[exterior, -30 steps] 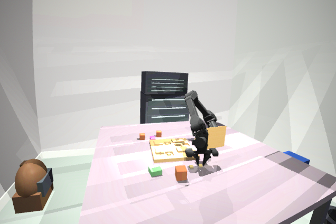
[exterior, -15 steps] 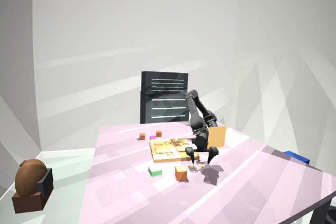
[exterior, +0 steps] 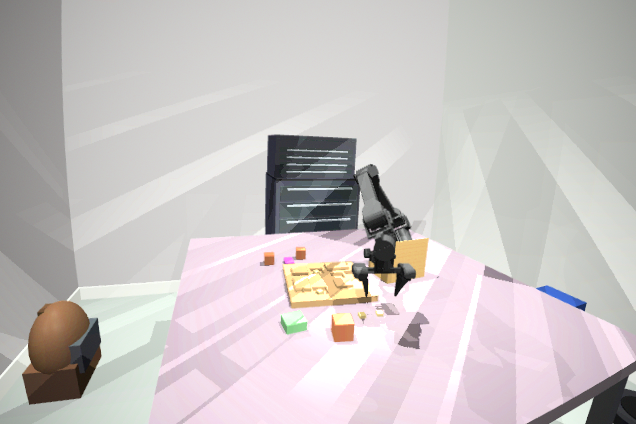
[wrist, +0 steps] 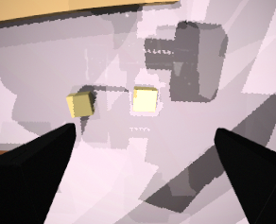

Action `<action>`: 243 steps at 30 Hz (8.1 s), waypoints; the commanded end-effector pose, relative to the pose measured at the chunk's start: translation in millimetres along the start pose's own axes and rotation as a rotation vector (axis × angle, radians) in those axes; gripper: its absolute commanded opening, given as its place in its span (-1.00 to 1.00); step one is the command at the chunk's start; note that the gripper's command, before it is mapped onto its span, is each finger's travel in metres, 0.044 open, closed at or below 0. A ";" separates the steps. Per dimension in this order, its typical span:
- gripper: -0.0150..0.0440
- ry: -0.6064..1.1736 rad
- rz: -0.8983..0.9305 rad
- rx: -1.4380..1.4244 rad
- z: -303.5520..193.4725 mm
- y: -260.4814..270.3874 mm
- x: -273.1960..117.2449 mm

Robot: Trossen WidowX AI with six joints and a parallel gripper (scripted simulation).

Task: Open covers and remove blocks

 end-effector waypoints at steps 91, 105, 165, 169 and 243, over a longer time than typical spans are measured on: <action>-0.49 -0.013 0.000 -0.659 93.1 195.5 45.2; -0.49 -0.012 0.000 -0.662 88.9 192.9 42.2; 0.00 -0.011 0.000 -0.668 90.8 193.0 21.7; 0.00 -0.011 0.000 -0.668 90.8 193.0 25.6; -0.22 -0.008 0.000 -0.666 89.0 193.7 17.0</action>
Point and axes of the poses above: the point midway between the two fingers, 35 mm back from their tips, its own x axis out along the fingers, its own y axis across the jaws, z = x × y, the point moved 6 cm from there along -x, back along the fingers, and after that the axes turned 9 degrees about x, right-handed, at the moved point
